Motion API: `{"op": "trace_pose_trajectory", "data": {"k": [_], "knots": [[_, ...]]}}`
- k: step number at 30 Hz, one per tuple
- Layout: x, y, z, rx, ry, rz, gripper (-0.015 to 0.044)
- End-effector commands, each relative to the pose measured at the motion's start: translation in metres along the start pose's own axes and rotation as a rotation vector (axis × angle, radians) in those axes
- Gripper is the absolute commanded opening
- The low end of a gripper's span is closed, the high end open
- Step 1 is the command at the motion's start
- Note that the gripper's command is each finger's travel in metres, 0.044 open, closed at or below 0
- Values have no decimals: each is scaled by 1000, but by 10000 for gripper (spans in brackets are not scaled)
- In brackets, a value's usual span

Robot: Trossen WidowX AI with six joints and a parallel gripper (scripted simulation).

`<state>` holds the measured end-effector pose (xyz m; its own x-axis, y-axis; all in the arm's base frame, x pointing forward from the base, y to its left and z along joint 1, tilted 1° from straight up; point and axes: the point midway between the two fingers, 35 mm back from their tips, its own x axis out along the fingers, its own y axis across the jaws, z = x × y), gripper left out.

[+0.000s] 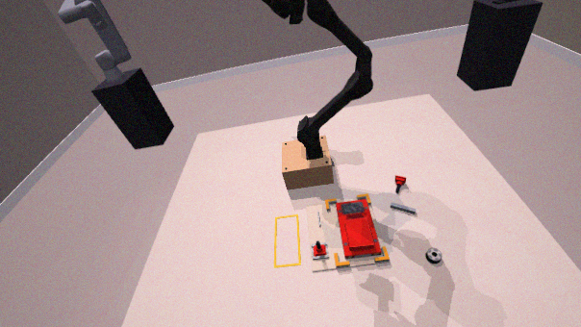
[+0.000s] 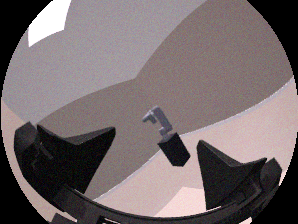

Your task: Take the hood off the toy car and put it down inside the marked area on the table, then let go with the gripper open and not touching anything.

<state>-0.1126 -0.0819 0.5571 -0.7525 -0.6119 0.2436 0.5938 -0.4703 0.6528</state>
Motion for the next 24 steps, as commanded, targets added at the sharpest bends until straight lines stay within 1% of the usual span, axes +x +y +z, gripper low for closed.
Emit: {"op": "trace_pose_trajectory", "data": {"k": [1, 7, 13, 18, 24], "knots": [[12, 17, -32, -49, 107, 59, 440], [20, 45, -82, -109, 267, 157, 440], [17, 71, -133, -150, 424, 249, 440], [6, 91, -172, -192, 546, 328, 440], [-19, 116, -221, -264, 692, 441, 440]]}}
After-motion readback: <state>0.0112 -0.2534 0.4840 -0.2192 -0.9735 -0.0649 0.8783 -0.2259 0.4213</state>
